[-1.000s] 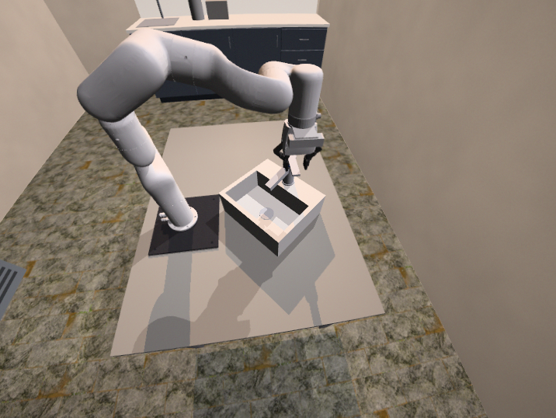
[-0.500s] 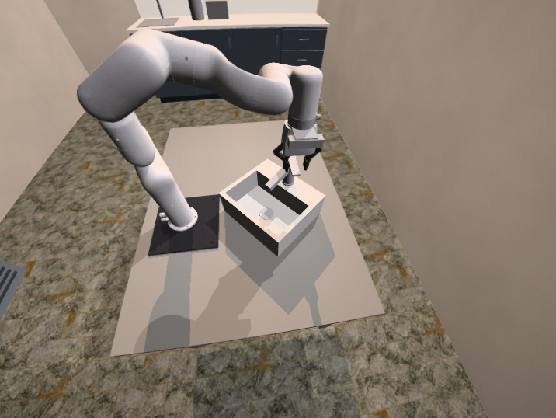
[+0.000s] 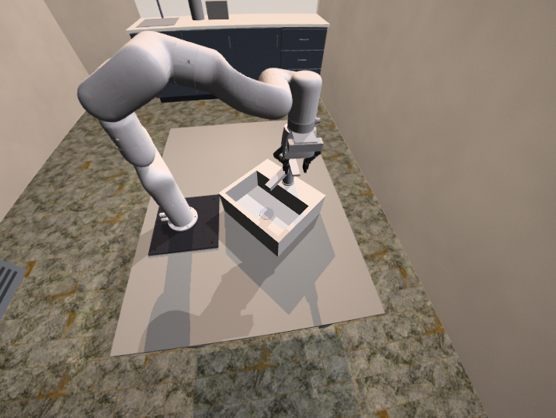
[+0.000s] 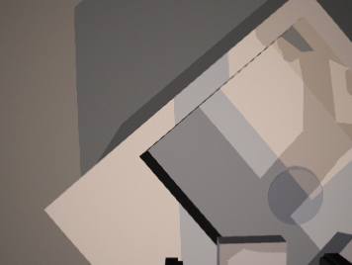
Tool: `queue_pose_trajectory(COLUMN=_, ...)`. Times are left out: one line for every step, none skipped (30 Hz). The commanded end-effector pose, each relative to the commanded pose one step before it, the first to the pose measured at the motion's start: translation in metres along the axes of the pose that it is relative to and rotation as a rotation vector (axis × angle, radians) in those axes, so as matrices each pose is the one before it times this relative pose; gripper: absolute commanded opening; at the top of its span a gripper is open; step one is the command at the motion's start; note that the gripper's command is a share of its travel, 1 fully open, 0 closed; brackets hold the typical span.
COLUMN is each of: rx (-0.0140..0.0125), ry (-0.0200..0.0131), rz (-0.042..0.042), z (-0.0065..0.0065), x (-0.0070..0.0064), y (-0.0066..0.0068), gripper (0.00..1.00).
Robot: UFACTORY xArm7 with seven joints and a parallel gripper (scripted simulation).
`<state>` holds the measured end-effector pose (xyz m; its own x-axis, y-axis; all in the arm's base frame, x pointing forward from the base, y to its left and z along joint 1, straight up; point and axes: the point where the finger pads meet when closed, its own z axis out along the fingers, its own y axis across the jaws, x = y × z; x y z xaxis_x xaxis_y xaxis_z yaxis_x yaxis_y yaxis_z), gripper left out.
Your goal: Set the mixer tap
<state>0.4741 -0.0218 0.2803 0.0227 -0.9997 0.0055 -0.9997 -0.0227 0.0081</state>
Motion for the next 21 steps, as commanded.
queue_pose_trajectory(rx=0.00488, ry=-0.00028, rz=0.00000, z=0.00234, x=0.00007, y=-0.00099, gripper=0.66)
queue_pose_trajectory(rx=0.00000, ry=0.00000, rz=0.00000, z=0.00109, x=0.00000, y=0.00000, gripper=0.66)
queue_pose_trajectory(rx=0.00000, ry=0.00000, rz=0.00000, z=0.00108, x=0.00000, y=0.00000, gripper=0.66)
queue_pose_trajectory(rx=0.00000, ry=0.00000, rz=0.00000, z=0.00107, x=0.00000, y=0.00000, gripper=0.66)
queue_pose_trajectory(rx=0.00000, ry=0.00000, rz=0.00000, z=0.00000, x=0.00000, y=0.00000, gripper=0.66)
queue_pose_trajectory(rx=0.00000, ry=0.00000, rz=0.00000, z=0.00000, x=0.00000, y=0.00000, gripper=0.66)
queue_pose_trajectory(rx=0.00000, ry=0.00000, rz=0.00000, z=0.00105, x=0.00000, y=0.00000, gripper=0.66)
queue_pose_trajectory(rx=0.00000, ry=0.00000, rz=0.00000, z=0.00103, x=0.00000, y=0.00000, gripper=0.66)
queue_pose_trajectory(rx=0.00000, ry=0.00000, rz=0.00000, z=0.00100, x=0.00000, y=0.00000, gripper=0.66)
queue_pose_trajectory(rx=0.00000, ry=0.00000, rz=0.00000, z=0.00097, x=0.00000, y=0.00000, gripper=0.66)
queue_pose_trajectory(rx=0.00000, ry=0.00000, rz=0.00000, z=0.00093, x=0.00000, y=0.00000, gripper=0.66)
queue_pose_trajectory(rx=0.00000, ry=0.00000, rz=0.00000, z=0.00089, x=0.00000, y=0.00000, gripper=0.66)
queue_pose_trajectory(rx=0.00000, ry=0.00000, rz=0.00000, z=0.00085, x=0.00000, y=0.00000, gripper=0.66)
queue_pose_trajectory(rx=0.00000, ry=0.00000, rz=0.00000, z=0.00080, x=0.00000, y=0.00000, gripper=0.66)
queue_pose_trajectory(rx=0.00000, ry=0.00000, rz=0.00000, z=0.00075, x=0.00000, y=0.00000, gripper=0.66)
queue_pose_trajectory(rx=0.00000, ry=0.00000, rz=0.00000, z=0.00070, x=0.00000, y=0.00000, gripper=0.66)
queue_pose_trajectory(rx=0.00000, ry=0.00000, rz=0.00000, z=0.00065, x=0.00000, y=0.00000, gripper=0.66)
queue_pose_trajectory(rx=0.00000, ry=0.00000, rz=0.00000, z=0.00059, x=0.00000, y=0.00000, gripper=0.66)
queue_pose_trajectory(rx=0.00000, ry=0.00000, rz=0.00000, z=0.00054, x=0.00000, y=0.00000, gripper=0.66)
queue_pose_trajectory(rx=0.00000, ry=0.00000, rz=0.00000, z=0.00048, x=0.00000, y=0.00000, gripper=0.66)
queue_pose_trajectory(rx=0.00000, ry=0.00000, rz=0.00000, z=0.00042, x=0.00000, y=0.00000, gripper=0.66)
